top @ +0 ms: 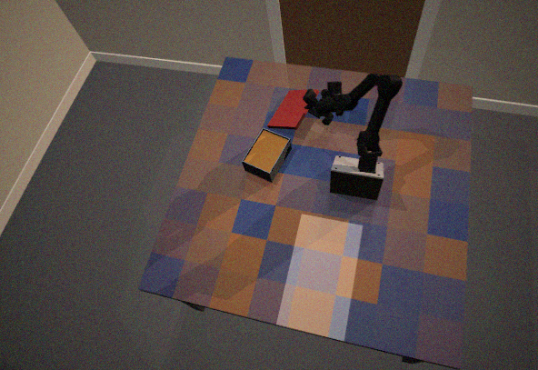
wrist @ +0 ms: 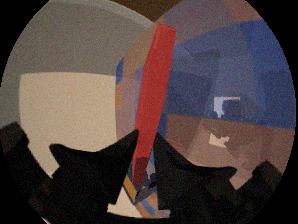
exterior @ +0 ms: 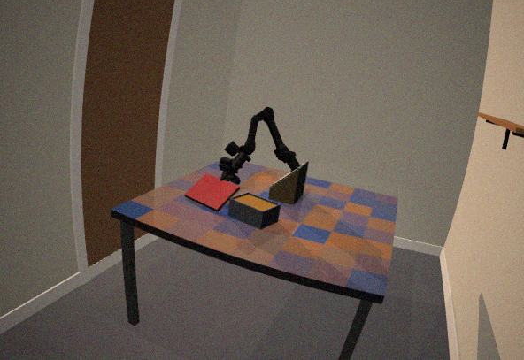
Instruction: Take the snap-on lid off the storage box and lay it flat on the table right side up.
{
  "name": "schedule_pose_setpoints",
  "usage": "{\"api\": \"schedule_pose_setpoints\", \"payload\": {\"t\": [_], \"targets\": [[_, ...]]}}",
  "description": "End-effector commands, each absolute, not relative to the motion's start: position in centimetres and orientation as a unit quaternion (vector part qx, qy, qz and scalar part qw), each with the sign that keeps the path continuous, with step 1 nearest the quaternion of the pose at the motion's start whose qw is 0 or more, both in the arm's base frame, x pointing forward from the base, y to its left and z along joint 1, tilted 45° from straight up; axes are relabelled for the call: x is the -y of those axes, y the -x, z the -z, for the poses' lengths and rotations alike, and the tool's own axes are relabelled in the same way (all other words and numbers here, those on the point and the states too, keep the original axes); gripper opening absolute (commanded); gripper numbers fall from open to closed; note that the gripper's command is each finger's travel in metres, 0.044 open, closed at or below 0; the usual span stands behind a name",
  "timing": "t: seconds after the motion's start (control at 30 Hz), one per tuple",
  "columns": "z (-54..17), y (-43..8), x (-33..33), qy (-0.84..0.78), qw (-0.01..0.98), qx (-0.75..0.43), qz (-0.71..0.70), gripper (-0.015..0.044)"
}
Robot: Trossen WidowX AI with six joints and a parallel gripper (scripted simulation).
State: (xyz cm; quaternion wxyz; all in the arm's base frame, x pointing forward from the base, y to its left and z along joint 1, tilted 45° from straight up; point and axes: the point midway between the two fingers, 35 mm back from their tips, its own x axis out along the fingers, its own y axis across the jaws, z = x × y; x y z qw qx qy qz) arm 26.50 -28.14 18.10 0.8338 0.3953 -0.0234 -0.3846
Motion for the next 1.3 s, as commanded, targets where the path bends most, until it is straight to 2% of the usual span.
{"api": "schedule_pose_setpoints", "payload": {"t": [0.0, 0.93, 1.27], "targets": [[-16.6, -26.2, 28.8, -0.396, 0.827, 0.011, 0.398, 0.0000], [-15.1, -26.1, 30.4, -0.396, 0.827, 0.011, 0.398, 0.0000], [-16.3, -26.3, 29.9, -0.396, 0.827, 0.011, 0.398, 0.0263]]}}
